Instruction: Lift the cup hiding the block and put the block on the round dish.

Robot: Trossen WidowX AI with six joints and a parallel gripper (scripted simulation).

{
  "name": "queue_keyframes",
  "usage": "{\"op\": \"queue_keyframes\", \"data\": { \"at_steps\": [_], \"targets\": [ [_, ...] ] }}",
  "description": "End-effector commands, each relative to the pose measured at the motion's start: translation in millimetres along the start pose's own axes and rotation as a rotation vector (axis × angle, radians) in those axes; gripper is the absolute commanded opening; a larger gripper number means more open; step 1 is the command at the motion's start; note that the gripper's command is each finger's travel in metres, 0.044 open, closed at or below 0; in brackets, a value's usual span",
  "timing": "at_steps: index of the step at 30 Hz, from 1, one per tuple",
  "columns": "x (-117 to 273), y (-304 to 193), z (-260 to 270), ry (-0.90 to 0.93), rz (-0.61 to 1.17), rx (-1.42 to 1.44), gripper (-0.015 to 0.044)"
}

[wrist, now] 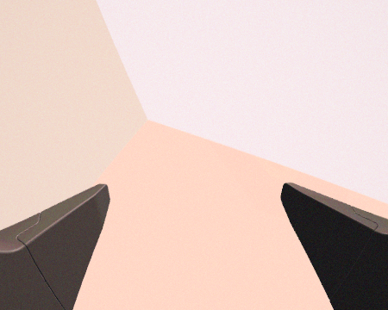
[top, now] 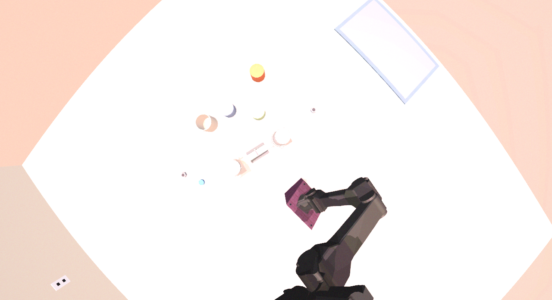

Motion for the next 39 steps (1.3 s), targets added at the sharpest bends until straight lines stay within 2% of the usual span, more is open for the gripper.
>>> {"op": "queue_keyframes", "data": {
  "at_steps": [1, 12, 21, 30, 39],
  "targets": [
    [3.5, -15.8, 12.6, 0.063, 0.088, -0.091, 0.0440],
    [17.1, -56.9, 54.9, 0.197, 0.353, -0.317, 0.0440],
    [38.0, -92.3, 86.7, 0.236, 0.608, -0.479, 0.0440],
    [67.3, -127.6, 113.6, 0.202, 0.879, -0.607, 0.0440],
    [105.7, -162.2, 134.9, 0.087, 1.152, -0.694, 0.0440]
  ]
}}
Point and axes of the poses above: the point midway between the two fingers, 35 mm back from their tips, its own x axis back along the fingers, its own z axis across the jaws, y = z × x, the point moved 10 cm from there along x, back along the fingers, and after that the axes turned 6 degrees about -x, right-handed, at the moved point
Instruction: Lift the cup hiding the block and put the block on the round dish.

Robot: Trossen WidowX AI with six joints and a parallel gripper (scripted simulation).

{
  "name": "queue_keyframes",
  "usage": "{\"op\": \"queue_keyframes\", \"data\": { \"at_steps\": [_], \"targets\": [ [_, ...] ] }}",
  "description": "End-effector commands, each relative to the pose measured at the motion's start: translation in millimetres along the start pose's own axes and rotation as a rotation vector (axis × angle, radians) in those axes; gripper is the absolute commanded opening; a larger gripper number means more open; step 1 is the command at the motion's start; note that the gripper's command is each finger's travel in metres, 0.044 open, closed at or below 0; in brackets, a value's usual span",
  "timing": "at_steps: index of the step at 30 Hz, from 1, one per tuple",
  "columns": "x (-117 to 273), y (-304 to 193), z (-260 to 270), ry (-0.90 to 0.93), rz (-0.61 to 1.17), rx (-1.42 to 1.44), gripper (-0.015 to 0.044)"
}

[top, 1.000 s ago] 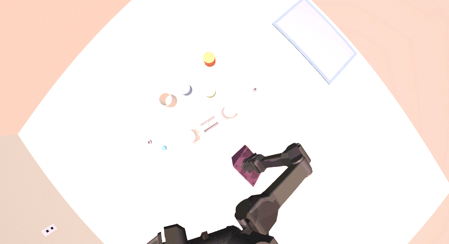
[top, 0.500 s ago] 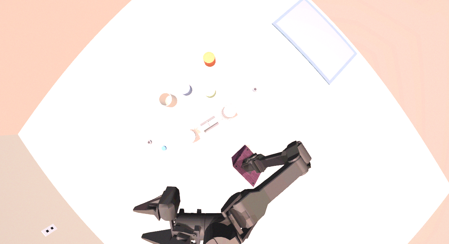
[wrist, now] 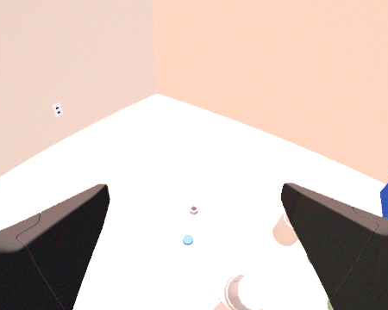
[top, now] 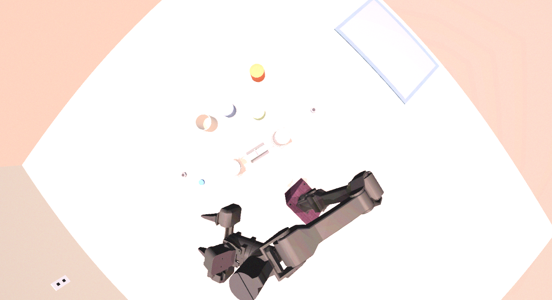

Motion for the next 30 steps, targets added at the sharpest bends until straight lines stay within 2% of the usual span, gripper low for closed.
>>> {"op": "queue_keyframes", "data": {
  "at_steps": [1, 16, 27, 30],
  "targets": [
    [-4.6, -24.5, -8.9, -0.072, 0.091, -0.081, 0.0440],
    [-7.9, -115.7, -40.8, -0.433, 0.323, -0.327, 0.0440],
    [7.9, -175.7, -72.0, -0.748, 0.339, -0.443, 0.0440],
    [10.7, -182.1, -76.0, -0.785, 0.331, -0.452, 0.0440]
  ]
}}
Point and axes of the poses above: the point midway between the two fingers, 35 mm back from their tips, its own x axis back along the fingers, its own z axis across the jaws, y = z × x, the point moved 10 cm from there along x, back along the fingers, and after that the axes turned 6 degrees about -x, right-handed, at the moved point
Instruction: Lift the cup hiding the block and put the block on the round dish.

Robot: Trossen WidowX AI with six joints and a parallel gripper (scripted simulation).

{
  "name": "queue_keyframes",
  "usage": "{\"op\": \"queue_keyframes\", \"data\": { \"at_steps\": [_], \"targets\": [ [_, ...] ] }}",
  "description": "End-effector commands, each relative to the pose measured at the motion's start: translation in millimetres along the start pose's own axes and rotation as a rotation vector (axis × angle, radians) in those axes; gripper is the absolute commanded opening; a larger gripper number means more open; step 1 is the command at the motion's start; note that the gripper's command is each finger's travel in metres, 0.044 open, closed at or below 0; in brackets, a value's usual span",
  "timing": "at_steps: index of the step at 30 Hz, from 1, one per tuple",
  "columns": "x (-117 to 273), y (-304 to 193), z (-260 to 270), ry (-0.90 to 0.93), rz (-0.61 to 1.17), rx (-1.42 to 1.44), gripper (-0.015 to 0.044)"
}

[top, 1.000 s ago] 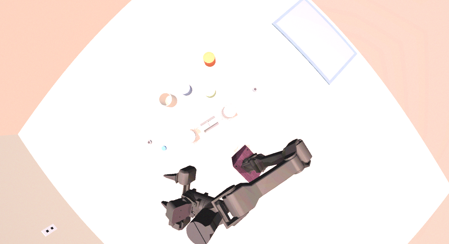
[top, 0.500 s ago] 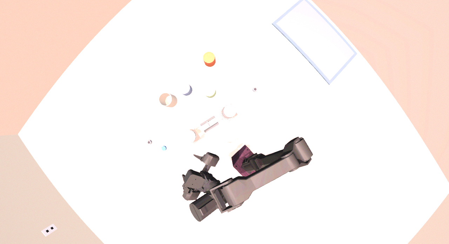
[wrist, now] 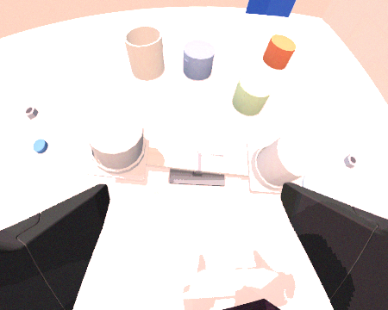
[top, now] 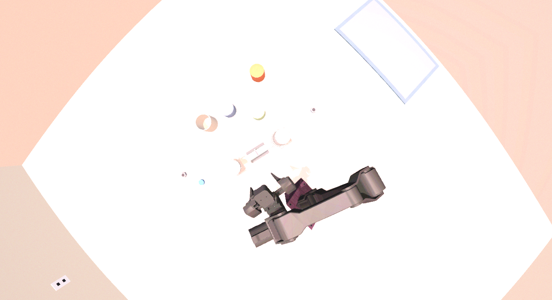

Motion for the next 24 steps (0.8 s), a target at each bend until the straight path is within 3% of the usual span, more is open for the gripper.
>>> {"op": "queue_keyframes", "data": {
  "at_steps": [1, 6, 24],
  "targets": [
    [-4.7, -4.9, -10.9, -0.046, -0.016, -0.038, 0.0440],
    [-6.8, -3.2, -11.3, -0.052, -0.003, -0.022, 0.0440],
    [-62.3, 40.4, -31.5, -0.077, 0.330, 0.461, 0.0440]
  ]
}}
Point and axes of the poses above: the point midway between the two fingers, 35 mm back from their tips, its own x axis back along the fingers, its own z axis across the jaws, y = z × x, the point moved 10 cm from there along x, back along the fingers, and after that the axes turned 6 degrees about -x, right-handed, at the moved point
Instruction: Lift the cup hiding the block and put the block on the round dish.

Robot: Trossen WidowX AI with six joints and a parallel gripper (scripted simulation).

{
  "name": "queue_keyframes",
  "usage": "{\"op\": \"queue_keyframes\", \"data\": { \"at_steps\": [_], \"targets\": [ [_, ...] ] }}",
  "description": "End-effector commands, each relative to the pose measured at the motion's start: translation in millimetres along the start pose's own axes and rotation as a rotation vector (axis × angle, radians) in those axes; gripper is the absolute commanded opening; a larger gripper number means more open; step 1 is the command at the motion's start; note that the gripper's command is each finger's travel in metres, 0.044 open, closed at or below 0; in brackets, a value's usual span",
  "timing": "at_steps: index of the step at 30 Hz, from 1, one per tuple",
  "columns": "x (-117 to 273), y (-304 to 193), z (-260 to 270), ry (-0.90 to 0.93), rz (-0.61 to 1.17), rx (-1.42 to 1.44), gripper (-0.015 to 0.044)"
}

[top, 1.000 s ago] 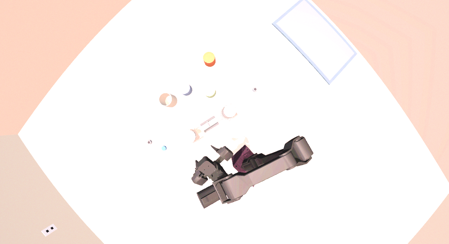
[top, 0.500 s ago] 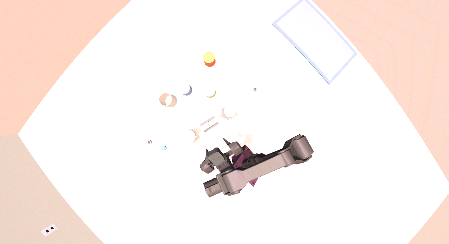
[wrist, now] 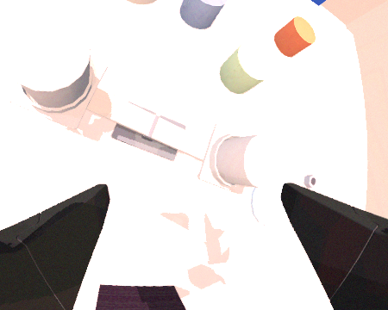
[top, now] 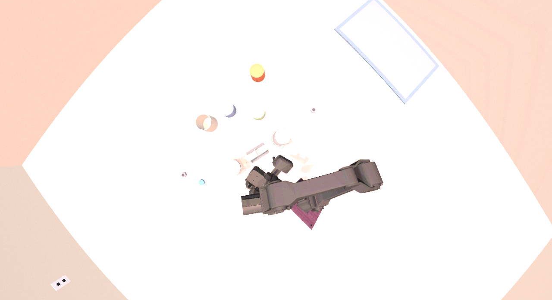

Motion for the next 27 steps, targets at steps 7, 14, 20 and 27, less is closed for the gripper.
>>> {"op": "queue_keyframes", "data": {
  "at_steps": [7, 14, 20, 27],
  "targets": [
    [-29.1, 23.1, -26.5, 0.062, 0.145, 0.297, 0.0440],
    [-51.9, 35.2, -48.1, 0.135, 0.221, 0.506, 0.0440],
    [-72.6, 42.3, -69.3, 0.213, 0.266, 0.683, 0.0440],
    [-98.7, 46.3, -98.2, 0.322, 0.292, 0.895, 0.0440]
  ]
}}
Point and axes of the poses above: the point midway between the two fingers, 35 mm back from their tips, its own x axis back along the fingers, its own z axis across the jaws, y = z × x, the point moved 10 cm from there along x, back along the fingers, and after that the axes turned 6 degrees about -x, right-handed, at the moved point
